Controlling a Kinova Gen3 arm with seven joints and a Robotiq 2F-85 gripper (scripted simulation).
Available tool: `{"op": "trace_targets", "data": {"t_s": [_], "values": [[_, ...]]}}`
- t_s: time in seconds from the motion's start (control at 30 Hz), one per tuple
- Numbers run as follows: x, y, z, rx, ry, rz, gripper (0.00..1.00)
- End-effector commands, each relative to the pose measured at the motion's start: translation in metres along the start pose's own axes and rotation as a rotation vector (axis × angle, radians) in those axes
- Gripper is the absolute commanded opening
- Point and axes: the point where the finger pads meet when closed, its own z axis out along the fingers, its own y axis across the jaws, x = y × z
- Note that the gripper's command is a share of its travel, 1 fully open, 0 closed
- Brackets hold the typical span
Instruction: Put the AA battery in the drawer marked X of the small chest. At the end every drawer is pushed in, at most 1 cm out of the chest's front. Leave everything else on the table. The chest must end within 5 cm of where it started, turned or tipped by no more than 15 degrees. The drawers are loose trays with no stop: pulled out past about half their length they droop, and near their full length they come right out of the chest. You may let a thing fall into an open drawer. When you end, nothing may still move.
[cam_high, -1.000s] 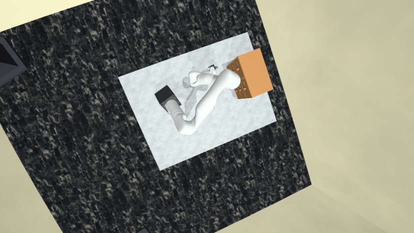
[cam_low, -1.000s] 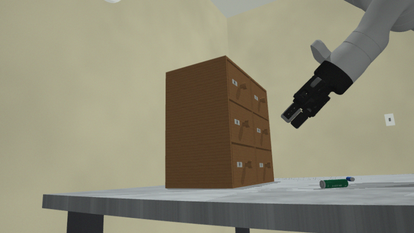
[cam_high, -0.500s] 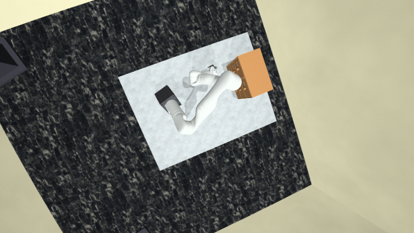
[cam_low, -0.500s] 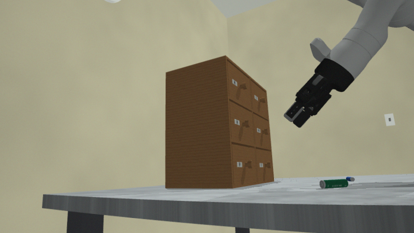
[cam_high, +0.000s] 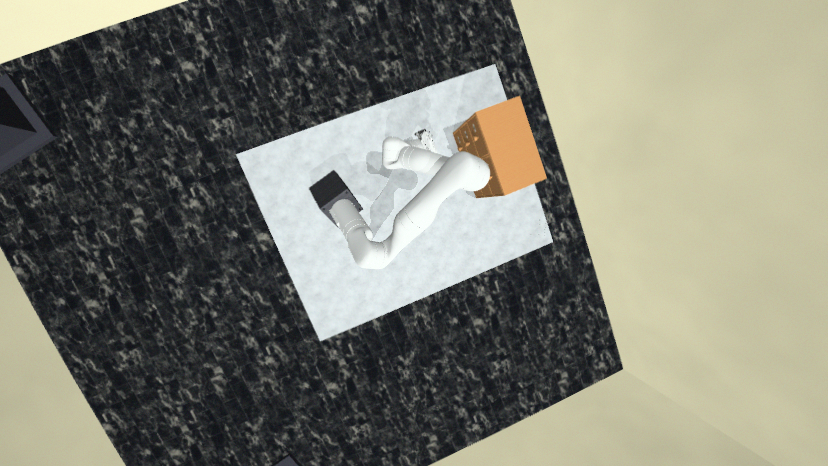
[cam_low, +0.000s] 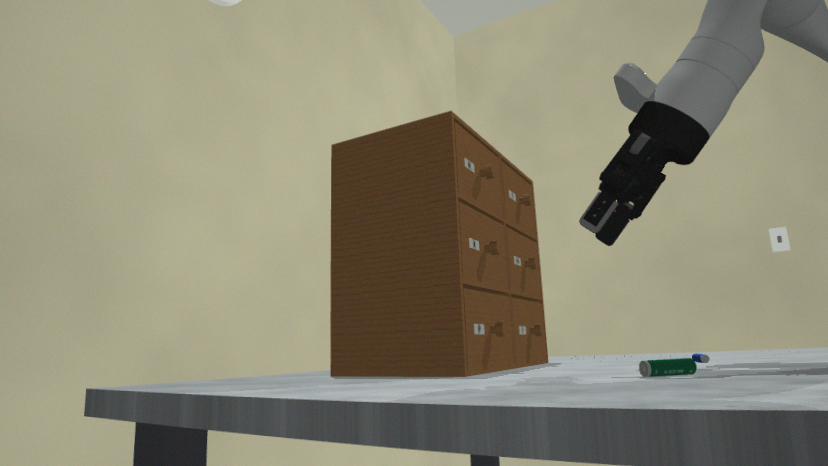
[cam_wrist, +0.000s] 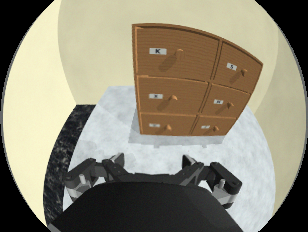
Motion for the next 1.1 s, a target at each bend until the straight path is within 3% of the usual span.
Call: {"op": "trace_targets", "data": {"t_s": [0.0,0.27,0.33,1.07], "values": [[0.01,0.0,-0.005,0.004,-0.013,0.02,1.0],[0.011,0.0,-0.019,0.005,-0.107,0.019,1.0],[0.011,0.0,-0.019,0.005,-0.107,0.019,1.0],[0.012,0.0,-0.058,0.008,-0.372,0.019,1.0]]}}
